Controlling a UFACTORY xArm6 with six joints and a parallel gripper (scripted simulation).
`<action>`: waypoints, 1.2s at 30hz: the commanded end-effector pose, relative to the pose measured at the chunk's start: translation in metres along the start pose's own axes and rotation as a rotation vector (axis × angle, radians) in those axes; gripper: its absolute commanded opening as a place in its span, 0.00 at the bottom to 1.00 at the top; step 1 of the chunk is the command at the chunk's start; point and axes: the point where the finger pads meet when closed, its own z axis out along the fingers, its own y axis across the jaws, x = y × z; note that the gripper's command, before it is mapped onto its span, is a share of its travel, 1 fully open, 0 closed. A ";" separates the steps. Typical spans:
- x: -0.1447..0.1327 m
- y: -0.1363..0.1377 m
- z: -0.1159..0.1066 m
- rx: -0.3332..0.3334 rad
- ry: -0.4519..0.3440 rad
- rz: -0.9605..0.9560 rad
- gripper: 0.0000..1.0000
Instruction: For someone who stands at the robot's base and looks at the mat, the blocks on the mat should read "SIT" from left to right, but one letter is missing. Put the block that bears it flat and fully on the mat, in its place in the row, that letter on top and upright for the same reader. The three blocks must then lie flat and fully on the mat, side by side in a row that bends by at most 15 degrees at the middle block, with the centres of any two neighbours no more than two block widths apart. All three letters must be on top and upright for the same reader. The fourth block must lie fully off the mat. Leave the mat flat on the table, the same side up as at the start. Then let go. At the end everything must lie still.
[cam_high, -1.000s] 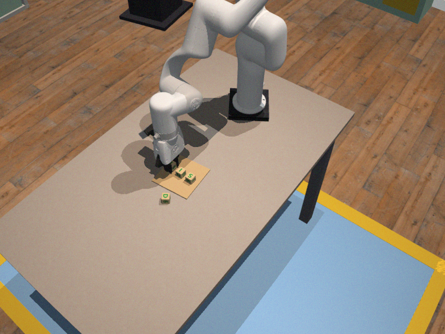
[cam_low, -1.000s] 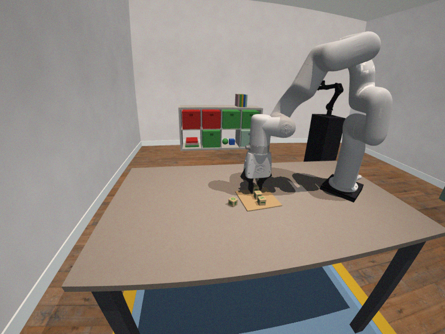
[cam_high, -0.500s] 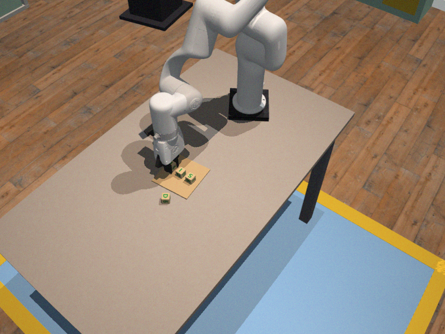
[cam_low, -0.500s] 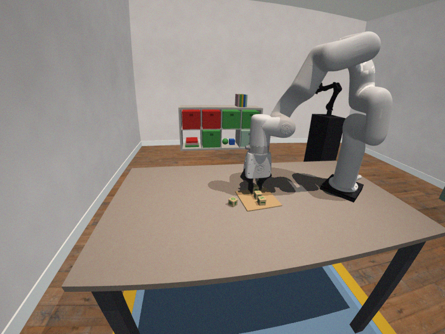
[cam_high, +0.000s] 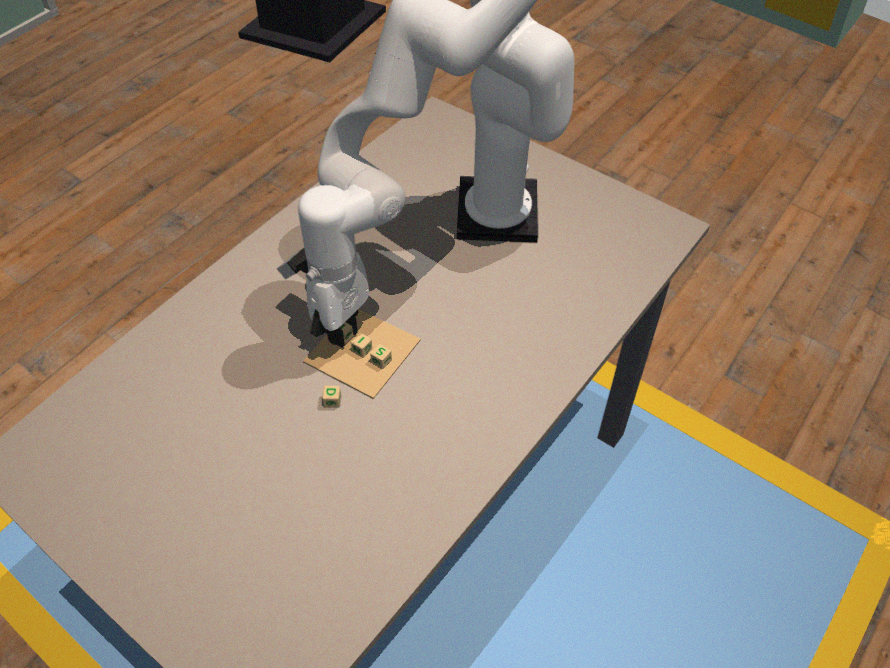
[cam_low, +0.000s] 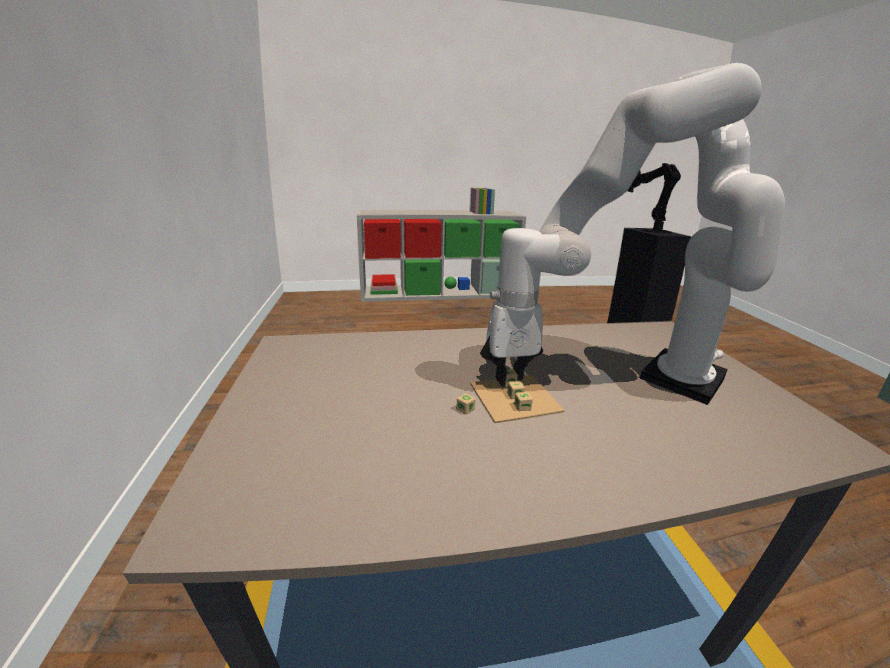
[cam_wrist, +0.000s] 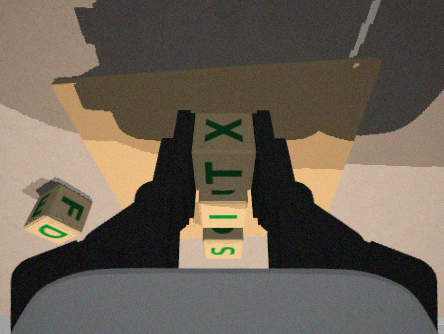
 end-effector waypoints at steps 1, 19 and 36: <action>0.000 -0.001 -0.001 0.004 0.000 0.000 0.21; 0.000 -0.001 0.000 0.004 0.000 0.000 0.21; 0.000 -0.001 0.003 0.004 0.000 0.000 0.21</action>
